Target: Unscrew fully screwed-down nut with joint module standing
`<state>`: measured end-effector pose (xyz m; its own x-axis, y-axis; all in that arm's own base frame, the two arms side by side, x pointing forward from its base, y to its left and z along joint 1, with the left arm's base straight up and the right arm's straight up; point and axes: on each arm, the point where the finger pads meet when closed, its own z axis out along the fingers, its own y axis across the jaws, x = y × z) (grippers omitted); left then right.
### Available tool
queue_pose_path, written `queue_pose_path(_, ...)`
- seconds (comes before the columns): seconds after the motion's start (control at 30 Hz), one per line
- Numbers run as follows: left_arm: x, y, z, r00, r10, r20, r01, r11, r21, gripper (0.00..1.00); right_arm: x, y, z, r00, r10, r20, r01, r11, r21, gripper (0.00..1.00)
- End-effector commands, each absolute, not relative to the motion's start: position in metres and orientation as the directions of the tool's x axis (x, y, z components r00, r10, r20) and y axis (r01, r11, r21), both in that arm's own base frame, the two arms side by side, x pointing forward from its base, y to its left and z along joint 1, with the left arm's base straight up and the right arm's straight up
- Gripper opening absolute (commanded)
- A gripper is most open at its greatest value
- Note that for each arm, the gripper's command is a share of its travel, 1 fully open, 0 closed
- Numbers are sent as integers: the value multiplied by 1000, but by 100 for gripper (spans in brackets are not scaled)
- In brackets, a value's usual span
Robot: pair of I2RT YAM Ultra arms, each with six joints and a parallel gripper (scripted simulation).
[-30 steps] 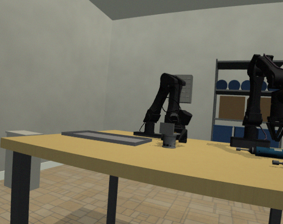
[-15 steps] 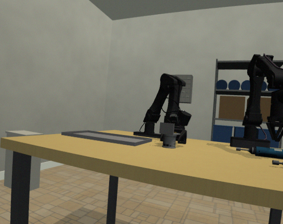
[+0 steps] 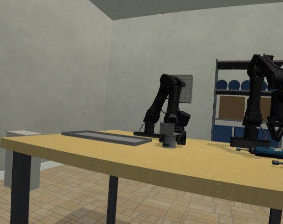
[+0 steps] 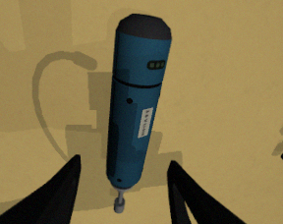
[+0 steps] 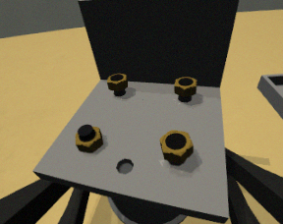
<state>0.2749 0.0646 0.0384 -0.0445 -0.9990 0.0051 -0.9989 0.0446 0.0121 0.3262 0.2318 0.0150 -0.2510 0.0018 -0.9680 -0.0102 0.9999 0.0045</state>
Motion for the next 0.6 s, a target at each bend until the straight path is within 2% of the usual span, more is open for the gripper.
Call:
queue_pose_path(0.0,284,64,52,-44,-999,-1,-999,44,-22,65,327,234,17,-247,5,-969,-18,1000,9,86)
queue_pose_path(0.57,284,64,52,-44,-999,-1,-999,44,-22,65,330,238,15,-244,7,-970,-25,1000,13,86)
